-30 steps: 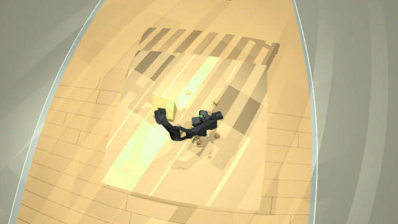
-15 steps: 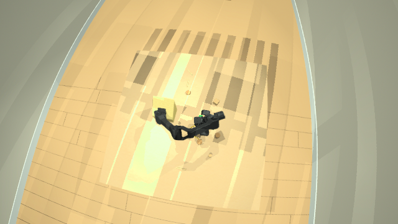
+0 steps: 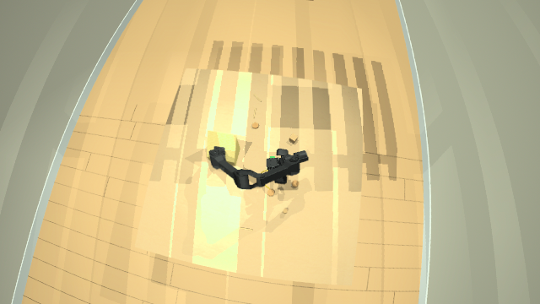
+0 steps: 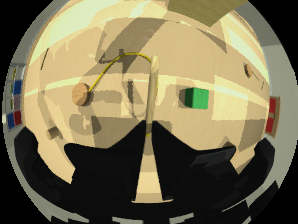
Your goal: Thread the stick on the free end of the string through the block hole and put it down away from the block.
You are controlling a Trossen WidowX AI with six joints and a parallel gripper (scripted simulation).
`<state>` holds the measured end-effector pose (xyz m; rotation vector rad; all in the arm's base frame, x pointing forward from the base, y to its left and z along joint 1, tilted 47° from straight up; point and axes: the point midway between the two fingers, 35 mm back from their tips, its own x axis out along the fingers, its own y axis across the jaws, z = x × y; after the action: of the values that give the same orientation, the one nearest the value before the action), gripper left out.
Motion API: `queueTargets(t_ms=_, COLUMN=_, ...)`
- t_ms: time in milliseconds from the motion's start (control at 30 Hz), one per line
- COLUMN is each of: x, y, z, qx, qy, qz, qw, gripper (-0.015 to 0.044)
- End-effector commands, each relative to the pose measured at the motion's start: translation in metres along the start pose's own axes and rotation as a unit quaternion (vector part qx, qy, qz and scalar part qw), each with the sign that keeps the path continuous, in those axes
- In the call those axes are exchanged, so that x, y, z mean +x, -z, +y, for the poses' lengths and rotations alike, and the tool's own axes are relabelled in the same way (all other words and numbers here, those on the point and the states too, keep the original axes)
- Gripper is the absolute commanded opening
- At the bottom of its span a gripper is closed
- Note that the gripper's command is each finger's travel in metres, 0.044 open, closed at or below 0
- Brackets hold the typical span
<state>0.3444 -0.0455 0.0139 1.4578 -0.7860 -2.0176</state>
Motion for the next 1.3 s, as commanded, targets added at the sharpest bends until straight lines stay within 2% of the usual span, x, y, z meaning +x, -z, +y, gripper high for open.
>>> queueTargets(t_ms=0, x=-0.002, y=0.006, z=-0.001, qx=0.000, qy=0.000, qz=0.007, qw=1.000, gripper=0.0000)
queueTargets(t_ms=1267, x=-0.014, y=0.051, z=-0.011, qx=-0.003, qy=0.001, qz=0.047, qw=0.999, gripper=0.0000)
